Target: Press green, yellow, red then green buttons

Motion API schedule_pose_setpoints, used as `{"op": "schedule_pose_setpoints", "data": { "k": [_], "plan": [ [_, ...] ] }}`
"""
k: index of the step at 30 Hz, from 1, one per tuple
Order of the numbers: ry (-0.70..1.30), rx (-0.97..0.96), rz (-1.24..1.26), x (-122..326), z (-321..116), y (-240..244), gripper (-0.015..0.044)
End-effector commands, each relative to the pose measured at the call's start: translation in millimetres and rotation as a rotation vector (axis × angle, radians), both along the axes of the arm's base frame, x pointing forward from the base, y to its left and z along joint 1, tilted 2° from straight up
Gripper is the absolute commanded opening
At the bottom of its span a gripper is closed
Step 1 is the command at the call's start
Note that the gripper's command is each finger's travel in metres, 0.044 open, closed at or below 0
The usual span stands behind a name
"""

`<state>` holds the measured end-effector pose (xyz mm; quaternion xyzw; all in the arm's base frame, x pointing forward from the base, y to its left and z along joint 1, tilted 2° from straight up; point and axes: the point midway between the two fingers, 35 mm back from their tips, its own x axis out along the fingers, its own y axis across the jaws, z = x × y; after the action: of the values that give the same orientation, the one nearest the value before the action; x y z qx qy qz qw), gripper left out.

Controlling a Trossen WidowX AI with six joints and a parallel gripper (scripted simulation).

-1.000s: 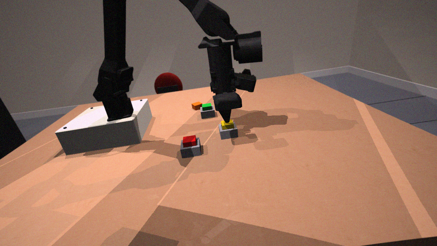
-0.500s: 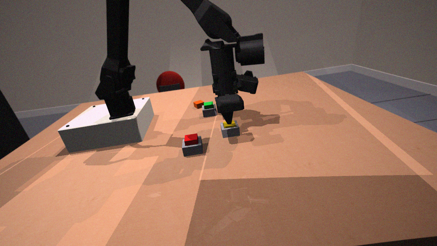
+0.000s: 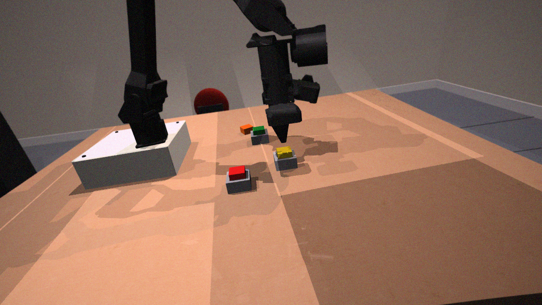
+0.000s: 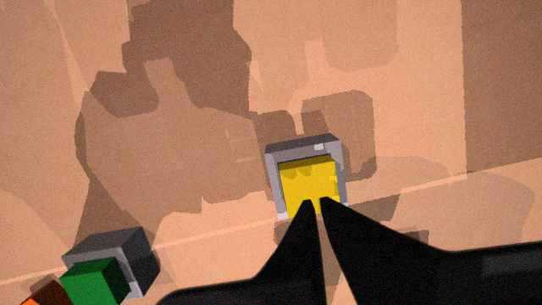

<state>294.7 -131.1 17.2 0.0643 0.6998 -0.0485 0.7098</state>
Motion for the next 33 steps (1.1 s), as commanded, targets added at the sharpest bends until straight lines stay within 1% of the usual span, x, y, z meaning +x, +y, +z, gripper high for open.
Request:
{"op": "schedule_pose_setpoints", "data": {
  "k": [1,2,5,7,12,14,20,22,29,30,33],
  "plan": [
    [0.002,-0.001,0.006,-0.4,9.4,-0.5,0.002],
    [0.002,-0.001,0.006,0.2,16.8,-0.9,0.002],
    [0.002,-0.001,0.006,-0.2,58.4,-1.8,0.002],
    [0.002,-0.001,0.006,-1.2,68.7,-1.7,0.002],
    [0.002,-0.001,0.006,-1.2,68.7,-1.7,0.002],
    [0.003,-0.002,0.006,-10.0,69.1,-7.6,0.002],
    [0.01,-0.006,0.006,-95.3,67.6,-44.3,0.002],
    [0.012,-0.006,0.006,-113.5,66.2,-47.7,0.002],
    [0.012,-0.006,0.006,-115.6,63.4,-48.2,0.002],
    [0.012,-0.006,0.006,-115.0,55.6,-48.6,0.002],
    [0.012,-0.006,0.006,-115.0,13.9,-47.9,0.002]
  ]
}}
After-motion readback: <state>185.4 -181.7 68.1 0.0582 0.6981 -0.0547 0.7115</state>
